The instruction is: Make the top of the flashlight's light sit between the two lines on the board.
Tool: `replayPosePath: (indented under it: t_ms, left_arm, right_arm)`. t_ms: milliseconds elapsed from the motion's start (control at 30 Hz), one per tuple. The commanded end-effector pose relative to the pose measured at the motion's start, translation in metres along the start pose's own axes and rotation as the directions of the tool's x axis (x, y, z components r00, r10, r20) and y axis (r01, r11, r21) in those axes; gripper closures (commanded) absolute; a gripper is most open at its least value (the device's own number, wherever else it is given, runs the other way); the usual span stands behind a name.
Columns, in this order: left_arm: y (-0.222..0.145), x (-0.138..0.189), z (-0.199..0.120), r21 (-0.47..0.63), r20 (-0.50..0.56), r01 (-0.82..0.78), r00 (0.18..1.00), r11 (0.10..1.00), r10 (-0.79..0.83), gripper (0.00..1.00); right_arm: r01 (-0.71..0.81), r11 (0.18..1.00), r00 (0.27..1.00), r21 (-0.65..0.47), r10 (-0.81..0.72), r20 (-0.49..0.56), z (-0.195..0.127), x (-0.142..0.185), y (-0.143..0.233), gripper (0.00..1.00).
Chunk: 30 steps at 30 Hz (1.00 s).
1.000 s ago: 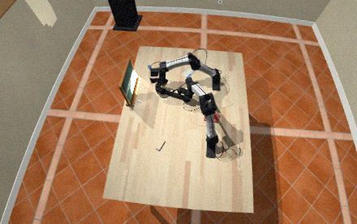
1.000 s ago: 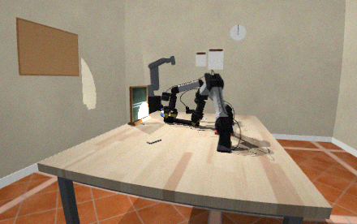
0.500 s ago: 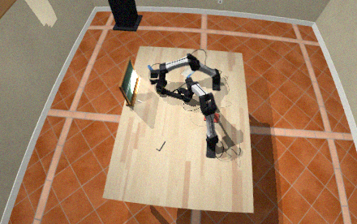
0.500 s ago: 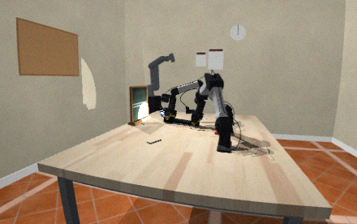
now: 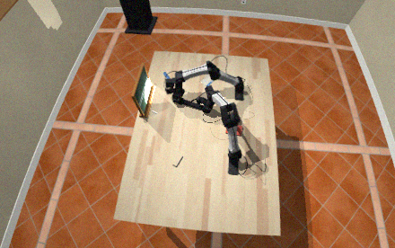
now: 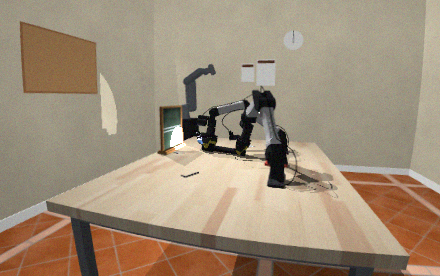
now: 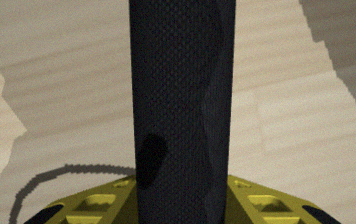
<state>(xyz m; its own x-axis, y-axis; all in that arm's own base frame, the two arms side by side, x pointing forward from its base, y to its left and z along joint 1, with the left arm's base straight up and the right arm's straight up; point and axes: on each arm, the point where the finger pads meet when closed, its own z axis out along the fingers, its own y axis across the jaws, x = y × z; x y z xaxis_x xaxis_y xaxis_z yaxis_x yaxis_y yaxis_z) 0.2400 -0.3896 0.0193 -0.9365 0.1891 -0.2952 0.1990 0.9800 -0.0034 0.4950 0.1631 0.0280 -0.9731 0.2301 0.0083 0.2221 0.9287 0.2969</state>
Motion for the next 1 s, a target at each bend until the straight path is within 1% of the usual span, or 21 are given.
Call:
replayPosePath:
  t_ms: [0, 33, 67, 133, 433, 467, 733, 767, 833, 867, 967]
  left_arm:
    - [-0.003, -0.003, -0.016, 0.018, 0.030, -0.023, 0.999, 1.000, 0.023, 0.70]
    - [-0.003, -0.004, -0.016, 0.019, 0.030, -0.023, 0.999, 1.000, 0.023, 0.70]
    - [-0.004, -0.004, -0.016, 0.024, 0.033, -0.023, 0.999, 0.999, 0.022, 0.70]
    - [-0.007, -0.004, -0.016, 0.037, 0.032, -0.022, 0.999, 0.999, 0.020, 0.70]
    - [-0.007, -0.005, -0.016, 0.036, 0.035, -0.021, 0.999, 0.999, 0.020, 0.70]
    - [-0.007, -0.005, -0.016, 0.036, 0.035, -0.021, 0.999, 0.999, 0.020, 0.70]
    - [-0.007, -0.005, -0.016, 0.036, 0.035, -0.021, 0.999, 0.999, 0.020, 0.70]
    - [-0.007, -0.005, -0.016, 0.036, 0.035, -0.021, 0.999, 0.999, 0.020, 0.70]
    - [-0.007, -0.005, -0.016, 0.036, 0.035, -0.021, 0.999, 0.999, 0.020, 0.70]
    - [-0.007, -0.005, -0.016, 0.036, 0.035, -0.021, 0.999, 0.999, 0.020, 0.70]
    - [-0.007, -0.005, -0.016, 0.036, 0.035, -0.021, 0.999, 0.999, 0.020, 0.70]
  right_arm:
    - [-0.008, 0.999, 1.000, 0.038, 0.008, -0.002, 0.004, -0.004, 0.001, 0.50]
    - [-0.005, 0.999, 1.000, 0.040, 0.005, 0.000, 0.004, -0.004, 0.002, 0.50]
    - [-0.002, 0.999, 1.000, 0.037, 0.002, 0.007, 0.004, -0.005, 0.003, 0.00]
    - [-0.018, 0.999, 1.000, 0.038, 0.017, 0.010, 0.002, -0.009, -0.004, 0.00]
    - [-0.011, 0.999, 1.000, 0.038, 0.010, 0.010, 0.004, -0.009, -0.002, 0.00]
    - [-0.011, 0.999, 1.000, 0.037, 0.010, 0.012, -0.001, -0.011, -0.006, 0.00]
    - [-0.008, 1.000, 1.000, 0.024, 0.008, 0.010, -0.024, -0.009, -0.002, 0.00]
    - [-0.002, 1.000, 1.000, 0.011, 0.002, 0.026, -0.037, -0.010, 0.002, 0.00]
    - [-0.002, 1.000, 1.000, 0.009, 0.002, 0.026, -0.041, -0.010, 0.003, 0.00]
    - [0.000, 1.000, 1.000, 0.002, 0.000, 0.031, -0.048, -0.010, 0.004, 0.00]
    - [-0.001, 1.000, 0.999, 0.012, 0.001, 0.033, -0.050, -0.010, 0.003, 0.00]
